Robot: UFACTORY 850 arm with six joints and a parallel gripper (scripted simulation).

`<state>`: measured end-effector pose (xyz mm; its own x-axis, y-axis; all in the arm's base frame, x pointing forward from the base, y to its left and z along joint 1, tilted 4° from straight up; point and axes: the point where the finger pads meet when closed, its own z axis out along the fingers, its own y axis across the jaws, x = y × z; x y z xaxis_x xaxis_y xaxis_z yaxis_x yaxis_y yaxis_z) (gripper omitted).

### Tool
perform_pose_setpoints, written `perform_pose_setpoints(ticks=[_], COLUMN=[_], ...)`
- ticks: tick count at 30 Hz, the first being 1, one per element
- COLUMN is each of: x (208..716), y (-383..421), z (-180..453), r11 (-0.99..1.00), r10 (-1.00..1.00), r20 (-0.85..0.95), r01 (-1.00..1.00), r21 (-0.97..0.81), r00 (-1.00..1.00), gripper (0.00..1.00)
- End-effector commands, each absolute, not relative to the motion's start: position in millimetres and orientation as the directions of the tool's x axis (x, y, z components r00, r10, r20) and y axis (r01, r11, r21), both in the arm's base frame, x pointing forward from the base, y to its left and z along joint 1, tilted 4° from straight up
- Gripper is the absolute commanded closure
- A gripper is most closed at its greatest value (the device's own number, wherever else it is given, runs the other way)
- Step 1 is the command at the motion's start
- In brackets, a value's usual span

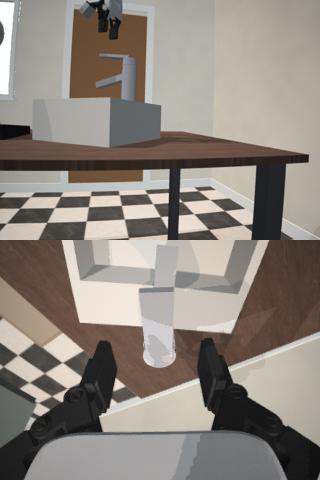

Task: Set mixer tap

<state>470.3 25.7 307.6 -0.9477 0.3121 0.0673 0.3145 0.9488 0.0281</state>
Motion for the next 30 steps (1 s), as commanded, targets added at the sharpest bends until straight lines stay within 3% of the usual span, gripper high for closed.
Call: perform_pose_setpoints(ticks=[1,30], x=[471,469], y=[26,27], z=[306,272], r11=[0.949,0.949], r10=[0.312,0.312], r20=[0.065,0.065], r01=[0.314,0.314], r21=[0.029,0.029], r00=[-0.948,-0.948], gripper=[0.26,0.26])
